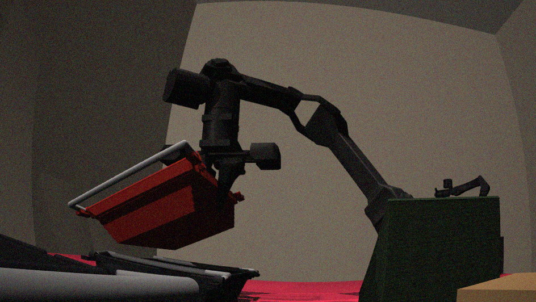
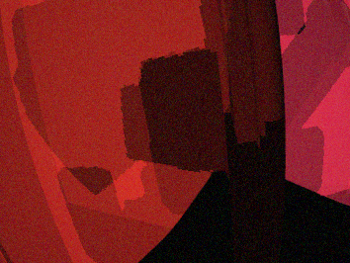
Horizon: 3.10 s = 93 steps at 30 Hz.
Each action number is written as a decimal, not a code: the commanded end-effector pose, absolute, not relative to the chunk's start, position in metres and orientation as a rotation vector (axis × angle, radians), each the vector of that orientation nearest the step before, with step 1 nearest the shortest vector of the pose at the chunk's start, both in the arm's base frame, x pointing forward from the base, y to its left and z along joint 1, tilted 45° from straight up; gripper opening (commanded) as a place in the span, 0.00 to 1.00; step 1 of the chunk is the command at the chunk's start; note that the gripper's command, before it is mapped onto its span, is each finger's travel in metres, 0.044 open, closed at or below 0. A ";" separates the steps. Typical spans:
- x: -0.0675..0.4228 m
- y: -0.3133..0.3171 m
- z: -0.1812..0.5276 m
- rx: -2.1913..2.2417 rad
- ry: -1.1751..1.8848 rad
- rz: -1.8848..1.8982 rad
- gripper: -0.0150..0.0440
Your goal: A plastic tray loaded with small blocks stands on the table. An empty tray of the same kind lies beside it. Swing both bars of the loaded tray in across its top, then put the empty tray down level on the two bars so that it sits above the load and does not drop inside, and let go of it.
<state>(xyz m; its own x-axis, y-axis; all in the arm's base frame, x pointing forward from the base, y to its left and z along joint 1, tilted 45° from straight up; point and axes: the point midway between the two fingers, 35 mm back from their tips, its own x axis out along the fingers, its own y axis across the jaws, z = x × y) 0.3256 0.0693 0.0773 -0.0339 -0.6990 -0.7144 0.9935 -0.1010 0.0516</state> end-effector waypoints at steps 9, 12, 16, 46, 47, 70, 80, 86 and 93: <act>0.326 0.062 0.070 0.708 0.546 -1.525 0.25; 0.326 0.060 0.068 0.708 0.546 -1.525 0.25; 0.324 0.059 0.066 0.707 0.546 -1.525 0.25; 0.308 0.045 0.049 0.706 0.545 -1.526 0.25; 0.308 0.045 0.049 0.706 0.545 -1.526 0.25; 0.302 0.037 0.040 0.706 0.545 -1.526 0.25; 0.301 0.034 0.037 0.706 0.545 -1.526 0.25; 0.299 0.031 0.033 0.706 0.545 -1.526 0.25; 0.298 0.029 0.031 0.706 0.545 -1.526 0.25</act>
<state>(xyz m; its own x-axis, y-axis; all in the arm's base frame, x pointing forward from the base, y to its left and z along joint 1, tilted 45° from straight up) 0.3002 0.0334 0.0339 0.0117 -0.7015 -0.7126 0.9942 -0.0683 0.0836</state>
